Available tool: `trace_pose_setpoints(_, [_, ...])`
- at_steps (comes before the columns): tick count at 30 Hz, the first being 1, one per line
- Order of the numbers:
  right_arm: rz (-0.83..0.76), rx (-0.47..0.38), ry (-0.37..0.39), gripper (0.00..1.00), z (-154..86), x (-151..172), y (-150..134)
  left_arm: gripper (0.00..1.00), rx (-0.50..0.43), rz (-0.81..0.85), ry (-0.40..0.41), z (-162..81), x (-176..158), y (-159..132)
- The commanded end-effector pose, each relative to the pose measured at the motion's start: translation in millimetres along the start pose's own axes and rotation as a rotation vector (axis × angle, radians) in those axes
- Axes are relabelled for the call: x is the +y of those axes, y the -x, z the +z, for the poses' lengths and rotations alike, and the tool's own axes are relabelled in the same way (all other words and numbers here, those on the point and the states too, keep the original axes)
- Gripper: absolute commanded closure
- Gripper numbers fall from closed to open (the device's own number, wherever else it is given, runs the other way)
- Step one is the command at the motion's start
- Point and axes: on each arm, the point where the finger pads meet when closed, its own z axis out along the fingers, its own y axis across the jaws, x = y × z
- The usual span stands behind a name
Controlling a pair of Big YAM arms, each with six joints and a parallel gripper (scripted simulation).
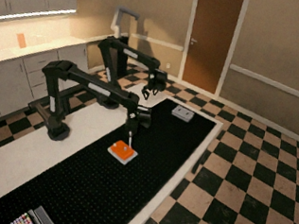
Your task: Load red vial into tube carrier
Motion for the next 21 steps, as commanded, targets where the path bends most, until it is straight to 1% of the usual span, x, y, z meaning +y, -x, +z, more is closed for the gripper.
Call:
trace_pose_setpoints(1, [-0.001, 0.007, -0.002, 0.93, 7.4, -4.5, 0.3, 0.00, -0.032, 0.010, 0.005, -17.2, 4.9, 19.7])
trace_pose_setpoints(21, [0.000, 0.003, -0.003, 0.93, 6.0, -5.1, 3.0, 0.00, -0.032, 0.010, 0.005, -17.2, 4.9, 19.7])
